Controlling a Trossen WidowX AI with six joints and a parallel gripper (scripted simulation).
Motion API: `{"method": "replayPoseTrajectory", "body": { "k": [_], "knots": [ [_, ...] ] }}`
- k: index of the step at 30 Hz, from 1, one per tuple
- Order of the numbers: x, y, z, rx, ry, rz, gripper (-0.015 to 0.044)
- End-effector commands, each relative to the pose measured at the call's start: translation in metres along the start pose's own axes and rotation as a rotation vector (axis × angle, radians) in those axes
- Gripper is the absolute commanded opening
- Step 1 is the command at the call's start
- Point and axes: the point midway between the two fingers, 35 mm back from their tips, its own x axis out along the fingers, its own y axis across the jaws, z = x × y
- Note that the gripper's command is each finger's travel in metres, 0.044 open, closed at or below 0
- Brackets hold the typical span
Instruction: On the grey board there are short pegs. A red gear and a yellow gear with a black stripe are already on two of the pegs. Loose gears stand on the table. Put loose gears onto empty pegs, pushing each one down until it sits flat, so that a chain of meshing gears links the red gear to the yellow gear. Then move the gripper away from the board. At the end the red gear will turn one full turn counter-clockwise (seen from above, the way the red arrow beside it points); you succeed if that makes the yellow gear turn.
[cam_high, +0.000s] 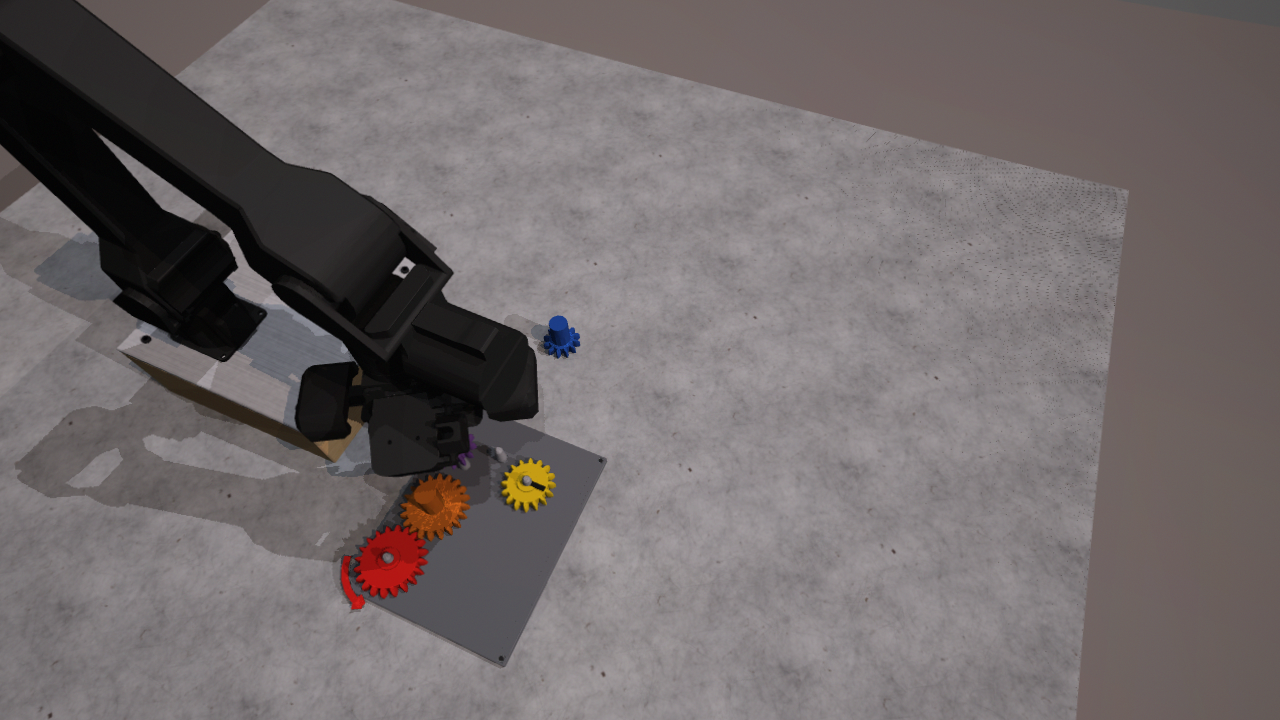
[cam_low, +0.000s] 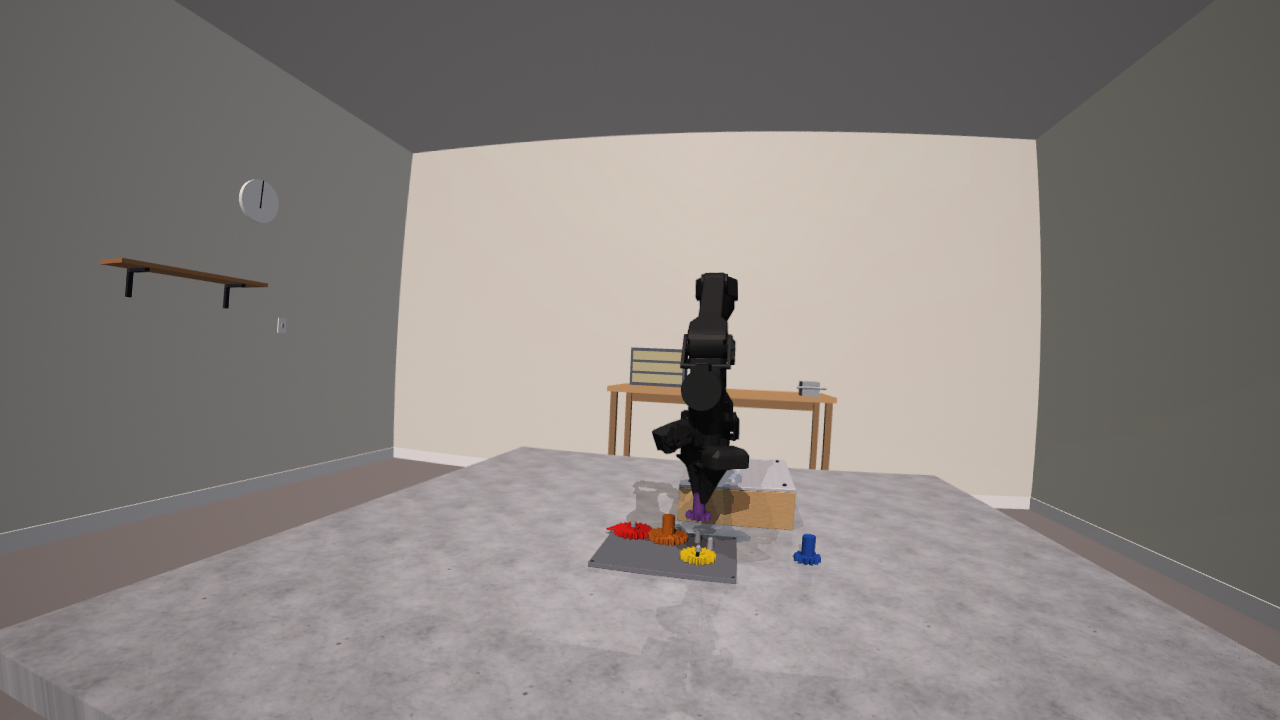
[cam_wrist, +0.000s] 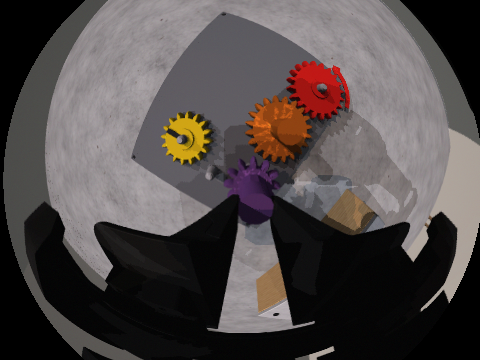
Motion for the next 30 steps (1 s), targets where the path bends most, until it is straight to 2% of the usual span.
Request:
{"method": "replayPoseTrajectory", "body": {
  "k": [1, 10, 26, 30],
  "knots": [
    [0.006, 0.0, -0.001, -0.054, 0.005, 0.003, 0.0],
    [0.018, 0.0, 0.0, -0.004, 0.005, 0.003, 0.0],
    [0.033, 0.0, 0.0, 0.401, 0.006, 0.001, 0.0],
    [0.033, 0.0, 0.0, 0.39, 0.006, 0.001, 0.0]
  ]
}}
